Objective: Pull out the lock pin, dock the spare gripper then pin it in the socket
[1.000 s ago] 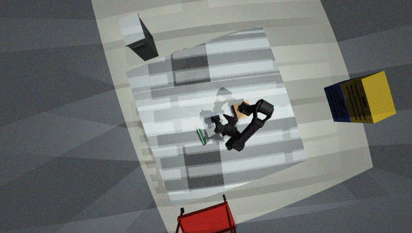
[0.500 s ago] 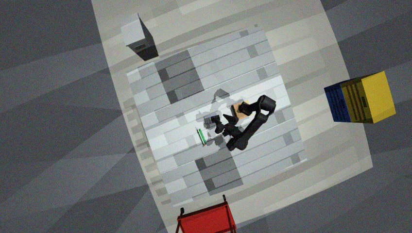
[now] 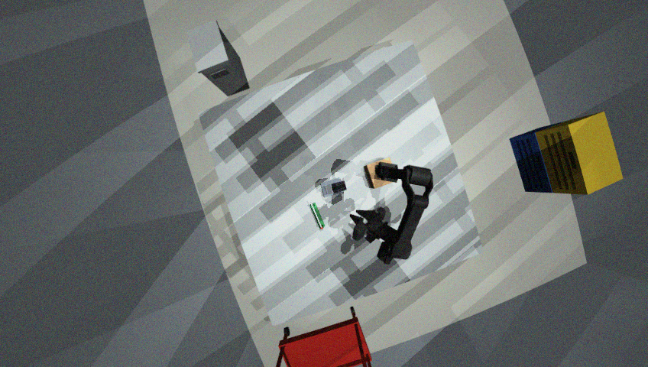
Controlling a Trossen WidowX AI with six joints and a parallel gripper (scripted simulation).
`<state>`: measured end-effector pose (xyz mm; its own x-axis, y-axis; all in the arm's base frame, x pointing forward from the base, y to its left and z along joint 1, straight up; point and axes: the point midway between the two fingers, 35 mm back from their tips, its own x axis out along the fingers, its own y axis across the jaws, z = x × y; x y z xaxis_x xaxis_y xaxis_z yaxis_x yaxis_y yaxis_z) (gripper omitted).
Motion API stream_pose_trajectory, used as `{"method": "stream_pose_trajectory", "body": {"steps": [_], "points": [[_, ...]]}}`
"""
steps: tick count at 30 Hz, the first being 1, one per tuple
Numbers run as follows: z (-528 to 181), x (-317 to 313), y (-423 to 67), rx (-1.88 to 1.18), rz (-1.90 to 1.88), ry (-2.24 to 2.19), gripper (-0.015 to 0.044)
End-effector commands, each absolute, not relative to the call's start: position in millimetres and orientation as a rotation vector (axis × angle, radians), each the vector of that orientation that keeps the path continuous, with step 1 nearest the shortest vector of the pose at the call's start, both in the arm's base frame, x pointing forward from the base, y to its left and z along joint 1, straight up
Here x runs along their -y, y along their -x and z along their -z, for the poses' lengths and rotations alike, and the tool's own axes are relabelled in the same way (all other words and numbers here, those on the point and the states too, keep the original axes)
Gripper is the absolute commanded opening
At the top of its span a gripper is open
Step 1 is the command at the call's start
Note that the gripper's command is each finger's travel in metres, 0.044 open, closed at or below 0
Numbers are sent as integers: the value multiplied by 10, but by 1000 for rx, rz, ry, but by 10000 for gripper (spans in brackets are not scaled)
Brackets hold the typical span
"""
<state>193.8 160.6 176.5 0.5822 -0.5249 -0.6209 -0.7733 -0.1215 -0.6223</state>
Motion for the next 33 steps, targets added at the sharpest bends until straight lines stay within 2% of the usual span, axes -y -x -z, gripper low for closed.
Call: {"method": "stream_pose_trajectory", "body": {"steps": [1, 9, 17, 27, 33], "points": [[-1694, -1698, -2065, -1146, -375, 1777, 180], [-1293, -1798, -3058, -1383, -850, 1612, 180], [-1052, -1646, -3756, -1301, -1130, 1524, 180], [-1005, -1580, -3836, -1282, -1160, 1525, 180], [-699, -1591, -3857, -1282, -1160, 1525, 180]]}}
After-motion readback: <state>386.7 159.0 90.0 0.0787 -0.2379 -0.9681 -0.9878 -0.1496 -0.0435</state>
